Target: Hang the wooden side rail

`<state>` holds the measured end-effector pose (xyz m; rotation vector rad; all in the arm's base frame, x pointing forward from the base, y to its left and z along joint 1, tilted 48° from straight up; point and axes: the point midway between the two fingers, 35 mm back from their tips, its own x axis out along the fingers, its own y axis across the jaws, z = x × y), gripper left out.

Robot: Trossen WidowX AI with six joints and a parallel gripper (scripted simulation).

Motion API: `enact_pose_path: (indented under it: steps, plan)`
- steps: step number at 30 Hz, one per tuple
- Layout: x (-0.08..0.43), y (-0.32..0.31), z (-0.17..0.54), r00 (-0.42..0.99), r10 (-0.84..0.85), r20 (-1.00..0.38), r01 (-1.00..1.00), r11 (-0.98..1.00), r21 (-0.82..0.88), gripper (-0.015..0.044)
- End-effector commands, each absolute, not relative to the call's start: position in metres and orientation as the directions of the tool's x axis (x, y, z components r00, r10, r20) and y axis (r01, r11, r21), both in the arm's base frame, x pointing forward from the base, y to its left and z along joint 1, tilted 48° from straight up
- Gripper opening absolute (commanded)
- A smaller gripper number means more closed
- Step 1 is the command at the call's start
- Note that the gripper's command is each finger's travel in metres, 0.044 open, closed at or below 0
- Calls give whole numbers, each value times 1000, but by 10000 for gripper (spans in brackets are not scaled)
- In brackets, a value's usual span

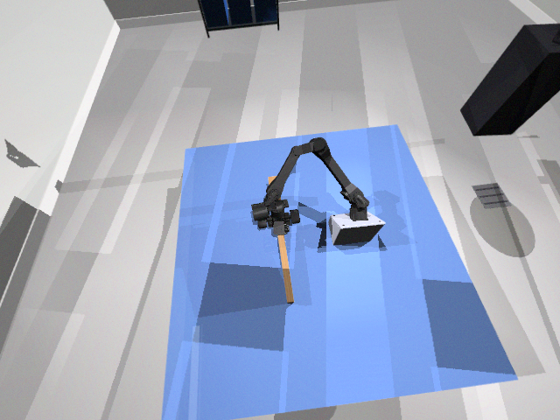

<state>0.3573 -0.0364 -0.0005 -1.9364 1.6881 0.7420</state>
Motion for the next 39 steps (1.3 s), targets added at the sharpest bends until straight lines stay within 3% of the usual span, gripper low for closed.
enact_pose_path:
  steps: [1,39]
  plan:
    - [357,-31,0,105,-737,-668,-989,-148,8,0]
    - [356,-27,5,105,-736,-668,-989,-148,8,0]
